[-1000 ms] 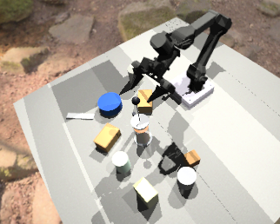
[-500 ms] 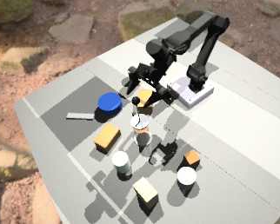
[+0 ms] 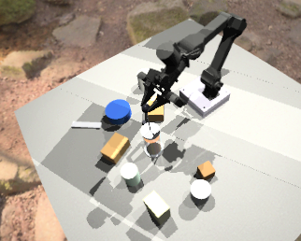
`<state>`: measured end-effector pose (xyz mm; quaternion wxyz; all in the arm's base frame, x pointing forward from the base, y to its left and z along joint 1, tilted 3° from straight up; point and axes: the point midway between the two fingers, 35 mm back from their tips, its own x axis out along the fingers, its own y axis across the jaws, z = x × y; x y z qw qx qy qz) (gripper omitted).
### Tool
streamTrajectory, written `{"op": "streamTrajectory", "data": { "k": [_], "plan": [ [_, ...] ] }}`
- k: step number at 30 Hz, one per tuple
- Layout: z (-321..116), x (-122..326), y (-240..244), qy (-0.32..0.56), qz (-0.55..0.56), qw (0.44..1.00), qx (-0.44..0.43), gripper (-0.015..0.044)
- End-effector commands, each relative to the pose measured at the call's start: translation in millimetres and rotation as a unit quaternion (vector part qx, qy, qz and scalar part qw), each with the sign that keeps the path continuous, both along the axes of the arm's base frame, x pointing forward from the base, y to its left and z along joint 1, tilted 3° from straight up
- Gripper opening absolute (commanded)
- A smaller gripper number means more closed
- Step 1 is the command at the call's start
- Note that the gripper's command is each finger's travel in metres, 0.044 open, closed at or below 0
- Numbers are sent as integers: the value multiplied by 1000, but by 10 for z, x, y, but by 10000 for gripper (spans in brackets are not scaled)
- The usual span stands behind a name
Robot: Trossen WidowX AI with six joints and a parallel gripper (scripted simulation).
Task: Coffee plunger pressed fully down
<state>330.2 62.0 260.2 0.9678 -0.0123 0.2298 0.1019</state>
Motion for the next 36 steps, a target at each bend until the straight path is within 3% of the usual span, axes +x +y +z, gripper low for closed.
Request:
{"op": "streamTrajectory", "data": {
  "k": [1, 36],
  "plan": [
    [2, 4, 0, -1, -1, 1000, 0, 130],
    [-457, 117, 32, -1, -1, 1000, 0, 130]
  ]
}}
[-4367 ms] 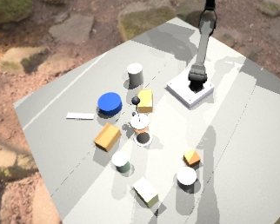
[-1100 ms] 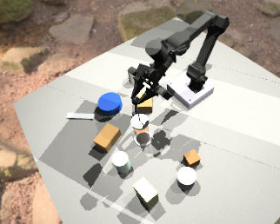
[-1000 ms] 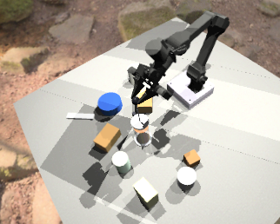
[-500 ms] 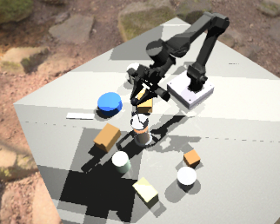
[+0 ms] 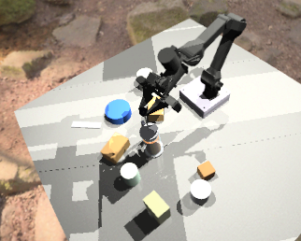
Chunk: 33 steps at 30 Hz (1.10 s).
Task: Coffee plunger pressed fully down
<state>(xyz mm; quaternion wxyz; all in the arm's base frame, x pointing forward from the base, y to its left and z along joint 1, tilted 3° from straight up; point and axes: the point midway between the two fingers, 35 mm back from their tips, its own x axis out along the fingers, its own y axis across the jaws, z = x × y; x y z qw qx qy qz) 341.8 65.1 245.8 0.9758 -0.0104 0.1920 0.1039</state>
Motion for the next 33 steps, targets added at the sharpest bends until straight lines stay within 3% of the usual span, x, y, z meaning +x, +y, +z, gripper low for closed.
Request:
{"op": "streamTrajectory", "data": {
  "k": [1, 33],
  "plan": [
    [-330, 5, 2, 37, -2, 999, -6, 130],
    [-851, 105, 42, 37, -2, 999, -6, 130]
  ]
}}
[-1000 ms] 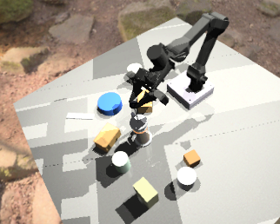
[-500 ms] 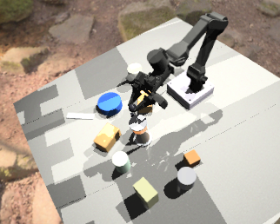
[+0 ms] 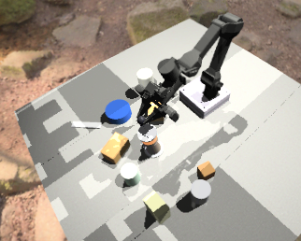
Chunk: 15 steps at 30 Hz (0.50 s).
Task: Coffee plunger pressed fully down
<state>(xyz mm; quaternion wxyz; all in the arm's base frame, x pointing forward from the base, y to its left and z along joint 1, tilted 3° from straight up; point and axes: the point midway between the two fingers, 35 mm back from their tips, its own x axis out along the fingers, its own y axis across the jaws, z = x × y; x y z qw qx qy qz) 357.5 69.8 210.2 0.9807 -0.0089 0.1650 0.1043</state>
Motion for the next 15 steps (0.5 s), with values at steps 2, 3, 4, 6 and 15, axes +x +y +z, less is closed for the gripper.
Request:
{"op": "streamTrajectory", "data": {
  "k": [2, 3, 4, 6, 15],
  "plan": [
    [-522, -41, -1, 64, -2, 998, -10, 130],
    [-535, -33, 2, 64, -2, 998, -10, 130],
    [-548, -24, 5, 64, -2, 998, -10, 130],
    [-566, -4, 11, 64, -2, 998, -10, 130],
    [-569, 66, 29, 63, -1, 998, -10, 130]
  ]
}}
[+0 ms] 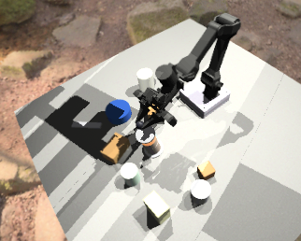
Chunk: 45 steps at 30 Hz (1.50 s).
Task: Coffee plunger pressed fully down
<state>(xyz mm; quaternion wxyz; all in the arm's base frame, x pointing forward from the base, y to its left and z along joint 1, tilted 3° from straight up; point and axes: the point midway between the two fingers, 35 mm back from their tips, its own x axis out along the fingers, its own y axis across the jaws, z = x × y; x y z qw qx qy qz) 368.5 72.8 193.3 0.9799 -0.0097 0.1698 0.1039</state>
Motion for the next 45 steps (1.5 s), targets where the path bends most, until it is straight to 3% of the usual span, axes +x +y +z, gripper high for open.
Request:
{"op": "streamTrajectory", "data": {
  "k": [1, 45],
  "plan": [
    [-398, -37, -1, 59, -1, 998, -9, 130],
    [-341, 65, 21, 58, -1, 998, -9, 130]
  ]
}}
